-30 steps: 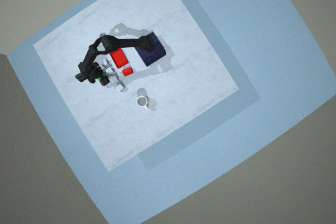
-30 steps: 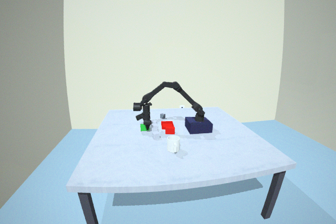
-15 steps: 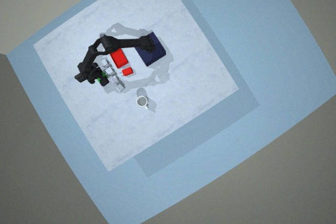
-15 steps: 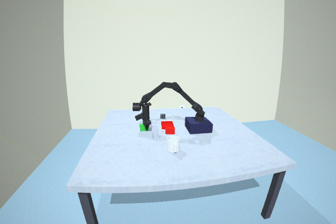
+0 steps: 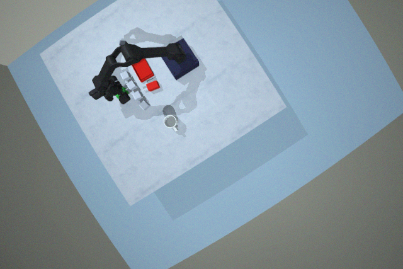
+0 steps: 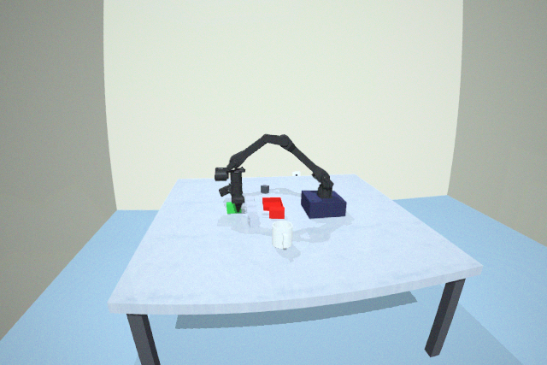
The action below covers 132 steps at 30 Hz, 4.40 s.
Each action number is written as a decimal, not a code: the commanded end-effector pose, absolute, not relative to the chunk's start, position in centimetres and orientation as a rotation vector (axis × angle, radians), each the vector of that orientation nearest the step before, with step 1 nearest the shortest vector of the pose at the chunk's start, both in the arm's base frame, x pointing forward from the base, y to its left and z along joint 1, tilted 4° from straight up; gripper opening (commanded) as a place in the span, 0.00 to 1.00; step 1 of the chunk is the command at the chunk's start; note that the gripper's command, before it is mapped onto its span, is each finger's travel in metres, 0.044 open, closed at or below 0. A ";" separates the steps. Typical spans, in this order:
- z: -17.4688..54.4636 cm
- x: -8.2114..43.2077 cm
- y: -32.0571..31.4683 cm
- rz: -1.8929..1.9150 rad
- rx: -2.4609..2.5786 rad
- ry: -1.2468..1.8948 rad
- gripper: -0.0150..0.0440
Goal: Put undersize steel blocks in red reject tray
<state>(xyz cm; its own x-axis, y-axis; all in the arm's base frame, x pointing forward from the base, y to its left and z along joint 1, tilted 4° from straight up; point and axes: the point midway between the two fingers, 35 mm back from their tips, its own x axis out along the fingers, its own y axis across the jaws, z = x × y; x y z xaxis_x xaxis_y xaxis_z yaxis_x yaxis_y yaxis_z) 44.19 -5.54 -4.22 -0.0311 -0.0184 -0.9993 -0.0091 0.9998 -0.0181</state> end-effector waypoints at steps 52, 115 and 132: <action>-3.8 46.4 -5.6 -0.014 -0.020 1.587 0.25; 2.7 46.2 12.0 0.117 -0.123 1.581 0.25; 0.0 46.2 12.4 0.118 -0.123 1.581 0.25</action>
